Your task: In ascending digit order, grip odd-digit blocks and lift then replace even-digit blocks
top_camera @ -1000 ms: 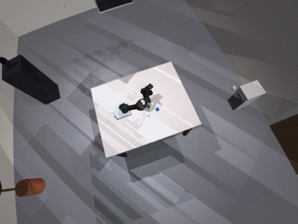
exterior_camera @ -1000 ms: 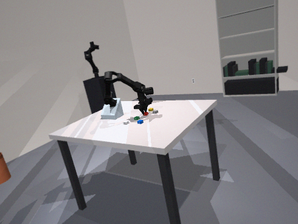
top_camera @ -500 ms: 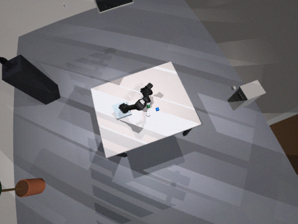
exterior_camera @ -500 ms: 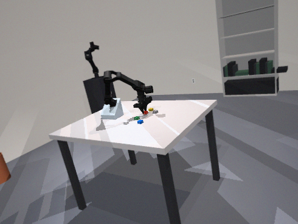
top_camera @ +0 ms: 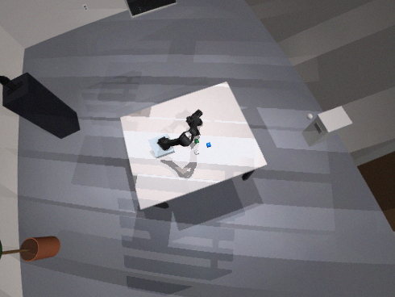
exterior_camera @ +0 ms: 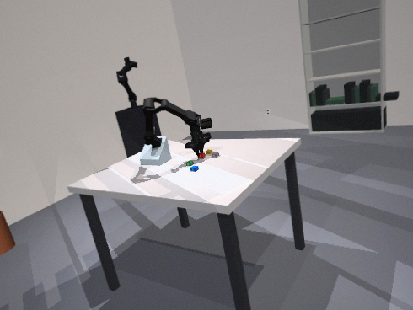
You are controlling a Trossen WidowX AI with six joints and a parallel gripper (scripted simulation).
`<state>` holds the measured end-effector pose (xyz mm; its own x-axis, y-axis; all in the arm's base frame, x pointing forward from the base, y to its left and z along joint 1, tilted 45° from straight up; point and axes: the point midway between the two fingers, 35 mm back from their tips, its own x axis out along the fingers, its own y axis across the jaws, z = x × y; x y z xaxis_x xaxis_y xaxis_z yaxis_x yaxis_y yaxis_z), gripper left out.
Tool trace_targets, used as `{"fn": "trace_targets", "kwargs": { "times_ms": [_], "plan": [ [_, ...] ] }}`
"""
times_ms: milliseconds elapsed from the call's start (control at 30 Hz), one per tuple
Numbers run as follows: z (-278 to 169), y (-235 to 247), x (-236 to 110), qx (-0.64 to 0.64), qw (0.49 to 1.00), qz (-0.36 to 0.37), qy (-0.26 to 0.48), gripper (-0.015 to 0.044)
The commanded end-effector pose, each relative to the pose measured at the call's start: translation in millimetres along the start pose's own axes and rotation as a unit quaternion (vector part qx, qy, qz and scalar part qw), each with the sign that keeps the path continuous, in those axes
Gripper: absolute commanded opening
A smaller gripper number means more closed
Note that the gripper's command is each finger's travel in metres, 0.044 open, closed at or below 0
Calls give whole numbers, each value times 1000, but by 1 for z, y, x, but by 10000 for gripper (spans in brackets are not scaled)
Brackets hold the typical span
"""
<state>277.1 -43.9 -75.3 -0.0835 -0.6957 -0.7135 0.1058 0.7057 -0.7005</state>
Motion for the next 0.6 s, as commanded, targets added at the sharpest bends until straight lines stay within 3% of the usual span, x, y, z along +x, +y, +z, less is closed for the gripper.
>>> {"fn": "trace_targets", "kwargs": {
  "times_ms": [0, 567],
  "plan": [
    [0, 1, 3, 2, 1000, 2, 1, 120],
    [0, 0, 15, 2, 1000, 1, 1, 120]
  ]
}}
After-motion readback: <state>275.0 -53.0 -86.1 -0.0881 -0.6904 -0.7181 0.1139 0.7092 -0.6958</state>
